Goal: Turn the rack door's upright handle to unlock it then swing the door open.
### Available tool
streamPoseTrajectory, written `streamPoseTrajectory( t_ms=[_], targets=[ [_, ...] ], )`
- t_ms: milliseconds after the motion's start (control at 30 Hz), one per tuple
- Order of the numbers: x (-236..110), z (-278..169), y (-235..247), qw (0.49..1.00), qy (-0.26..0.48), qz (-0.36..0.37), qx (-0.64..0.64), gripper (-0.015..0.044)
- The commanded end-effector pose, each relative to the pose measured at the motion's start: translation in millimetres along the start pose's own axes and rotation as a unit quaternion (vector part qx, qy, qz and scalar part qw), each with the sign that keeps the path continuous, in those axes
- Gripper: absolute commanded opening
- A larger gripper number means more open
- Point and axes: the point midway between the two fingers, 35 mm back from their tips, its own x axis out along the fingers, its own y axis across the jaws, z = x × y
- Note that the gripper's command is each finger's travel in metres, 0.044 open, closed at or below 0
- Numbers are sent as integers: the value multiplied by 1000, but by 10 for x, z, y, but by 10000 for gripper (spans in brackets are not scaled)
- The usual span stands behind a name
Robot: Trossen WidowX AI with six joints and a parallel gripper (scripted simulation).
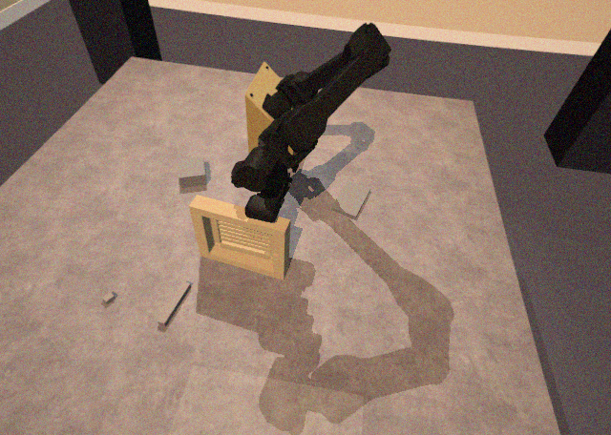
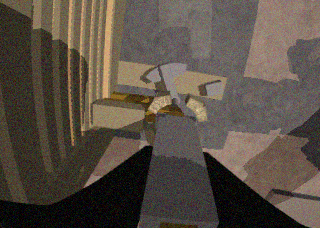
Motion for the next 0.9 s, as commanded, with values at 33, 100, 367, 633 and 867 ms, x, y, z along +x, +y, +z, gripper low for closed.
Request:
streamPoseTrajectory(
  t_ms=[33, 100, 367, 633, 867],
  targets=[
    [3, 40, -72, 998, -2, -1, -56, 11],
    [3, 52, -93, 997, -2, -1, -75, 11],
    [3, 111, -194, 989, -2, -1, -149, 11],
    [3, 192, -312, 977, -3, -2, -215, 11],
    [3, 285, -418, 963, -3, -2, -271, 11]
  ],
)
